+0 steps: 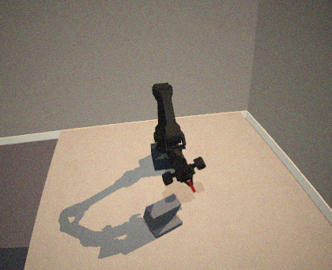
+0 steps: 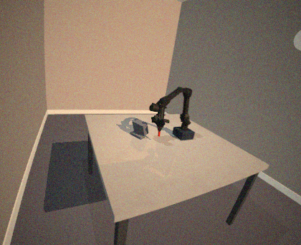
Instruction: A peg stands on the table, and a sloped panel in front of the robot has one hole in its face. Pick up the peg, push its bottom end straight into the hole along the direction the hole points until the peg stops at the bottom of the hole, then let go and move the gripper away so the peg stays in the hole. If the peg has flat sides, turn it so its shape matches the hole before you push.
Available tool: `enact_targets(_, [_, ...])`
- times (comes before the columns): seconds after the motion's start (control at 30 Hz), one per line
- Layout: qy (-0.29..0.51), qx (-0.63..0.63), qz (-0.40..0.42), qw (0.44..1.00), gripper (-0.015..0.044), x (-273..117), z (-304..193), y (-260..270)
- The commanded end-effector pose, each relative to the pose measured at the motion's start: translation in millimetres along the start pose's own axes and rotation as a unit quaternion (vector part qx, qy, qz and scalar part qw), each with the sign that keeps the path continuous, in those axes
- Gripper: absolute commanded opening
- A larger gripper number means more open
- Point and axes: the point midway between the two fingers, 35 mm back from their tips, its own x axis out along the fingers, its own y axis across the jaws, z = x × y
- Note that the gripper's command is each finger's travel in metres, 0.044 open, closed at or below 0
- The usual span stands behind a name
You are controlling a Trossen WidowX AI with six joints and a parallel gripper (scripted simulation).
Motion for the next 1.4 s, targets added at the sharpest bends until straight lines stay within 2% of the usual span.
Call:
enact_targets(0.0, [-0.006,0.017,0.008,1.000,0.0000,-0.1,-0.2,-4.4])
enact_targets(1.37, [-0.075,0.139,0.074,0.985,0.0000,-13.8,7.7,-47.8])
